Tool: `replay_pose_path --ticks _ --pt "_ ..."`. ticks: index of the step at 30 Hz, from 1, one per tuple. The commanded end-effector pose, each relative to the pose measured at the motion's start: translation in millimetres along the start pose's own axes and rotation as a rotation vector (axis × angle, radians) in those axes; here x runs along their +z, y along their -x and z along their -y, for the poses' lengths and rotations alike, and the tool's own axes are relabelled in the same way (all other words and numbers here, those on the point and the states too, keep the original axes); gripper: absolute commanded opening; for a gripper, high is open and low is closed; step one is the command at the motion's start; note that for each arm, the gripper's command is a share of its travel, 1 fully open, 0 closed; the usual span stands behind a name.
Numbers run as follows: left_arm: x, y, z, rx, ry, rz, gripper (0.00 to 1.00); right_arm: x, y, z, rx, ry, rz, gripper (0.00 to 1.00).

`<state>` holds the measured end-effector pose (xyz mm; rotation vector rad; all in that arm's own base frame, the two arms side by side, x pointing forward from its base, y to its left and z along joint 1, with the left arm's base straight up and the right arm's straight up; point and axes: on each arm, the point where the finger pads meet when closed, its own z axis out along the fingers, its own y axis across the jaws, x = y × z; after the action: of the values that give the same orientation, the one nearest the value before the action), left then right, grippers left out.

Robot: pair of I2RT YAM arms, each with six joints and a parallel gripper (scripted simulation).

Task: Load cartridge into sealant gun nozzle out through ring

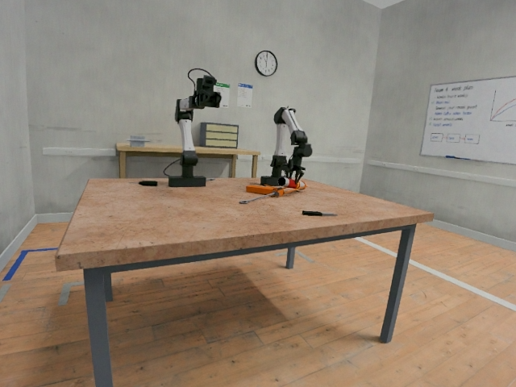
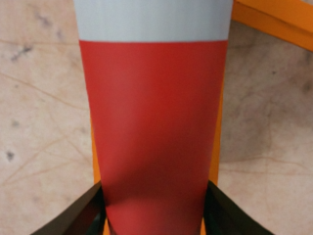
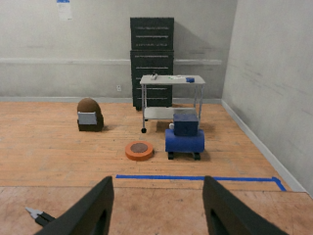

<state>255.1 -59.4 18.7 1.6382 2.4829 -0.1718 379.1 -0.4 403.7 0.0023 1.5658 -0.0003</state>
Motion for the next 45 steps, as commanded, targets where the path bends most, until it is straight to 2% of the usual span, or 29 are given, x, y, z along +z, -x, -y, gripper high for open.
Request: replay_pose_path --ticks 1,6,11,15,22,31,34,41,45 --pt "-15.8 8.5 -5.0 0.016 0.032 0.057 0.0 -7.1 17.4 -1.9 0.003 0.002 0.032 0.5" --pt "-12.7 2.5 1.5 0.011 0.01 0.042 0.0 -7.1 17.4 -1.9 0.003 0.002 0.032 0.5" --pt "-17.2 9.0 -11.6 0.016 0.059 0.067 0.0 -7.1 17.4 -1.9 0.003 0.002 0.032 0.5" --pt "-11.6 8.6 -4.3 0.01 0.044 0.061 0.0 -7.1 17.4 -1.9 0.003 0.002 0.032 0.5" --pt "-18.9 16.8 -13.1 0.021 0.071 0.077 0.0 -7.1 17.4 -1.9 0.003 0.002 0.032 0.5" --pt "-17.5 10.7 -8.7 0.005 0.044 0.054 0.0 -7.1 17.4 -1.9 0.003 0.002 0.032 0.5" --pt "-7.9 0.6 -5.1 -0.003 0.021 -0.026 0.0 -7.1 17.4 -1.9 0.003 0.002 0.032 0.5" --pt "-0.5 -2.6 -3.9 -0.009 0.006 -0.07 0.0 -7.1 17.4 -1.9 0.003 0.002 0.032 0.5" --pt "-10.3 6.5 -5.1 -0.003 0.02 -0.014 0.0 -7.1 17.4 -1.9 0.003 0.002 0.032 0.5"
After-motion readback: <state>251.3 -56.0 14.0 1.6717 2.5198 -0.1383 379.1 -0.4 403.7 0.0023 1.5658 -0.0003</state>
